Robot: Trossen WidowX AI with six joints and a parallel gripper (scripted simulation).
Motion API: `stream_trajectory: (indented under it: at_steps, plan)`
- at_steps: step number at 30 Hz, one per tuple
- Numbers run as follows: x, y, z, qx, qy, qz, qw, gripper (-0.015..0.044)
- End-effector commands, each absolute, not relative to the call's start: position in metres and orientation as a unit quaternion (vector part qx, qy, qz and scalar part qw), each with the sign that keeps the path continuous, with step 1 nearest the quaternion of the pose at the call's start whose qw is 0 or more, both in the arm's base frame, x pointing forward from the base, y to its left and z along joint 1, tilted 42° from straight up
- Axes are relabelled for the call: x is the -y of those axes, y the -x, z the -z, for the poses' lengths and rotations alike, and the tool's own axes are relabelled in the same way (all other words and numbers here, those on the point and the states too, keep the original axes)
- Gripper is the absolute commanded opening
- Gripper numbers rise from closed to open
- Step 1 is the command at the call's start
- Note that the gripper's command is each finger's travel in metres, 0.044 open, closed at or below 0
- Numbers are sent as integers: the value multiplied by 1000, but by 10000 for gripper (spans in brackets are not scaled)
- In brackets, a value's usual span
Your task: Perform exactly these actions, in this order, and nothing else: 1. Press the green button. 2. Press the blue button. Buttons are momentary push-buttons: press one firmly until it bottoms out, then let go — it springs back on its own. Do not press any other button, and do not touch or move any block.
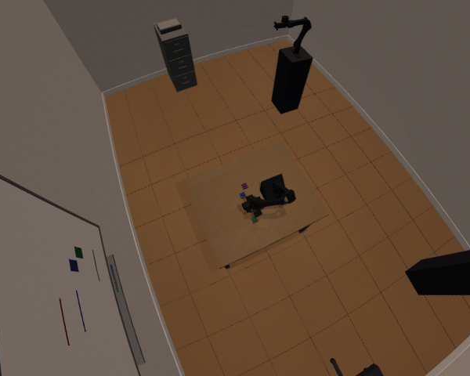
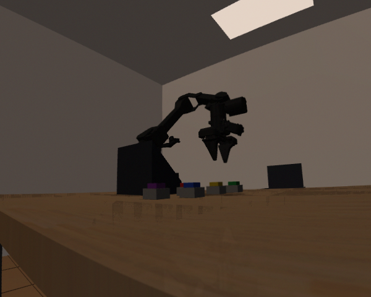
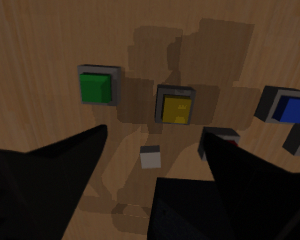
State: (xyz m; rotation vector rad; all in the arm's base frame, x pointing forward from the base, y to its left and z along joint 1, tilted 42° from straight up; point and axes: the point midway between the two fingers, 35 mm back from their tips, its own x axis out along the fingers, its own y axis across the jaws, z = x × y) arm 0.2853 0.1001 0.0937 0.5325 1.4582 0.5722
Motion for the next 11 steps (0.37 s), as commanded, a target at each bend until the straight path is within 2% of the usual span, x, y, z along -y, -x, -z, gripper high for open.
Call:
stream_trajectory:
  at_steps: [1, 11]
  plan:
    - [-134, -248, -143, -647, -247, -261, 672, 400]
    - [-141, -237, -154, -647, -249, -264, 671, 400]
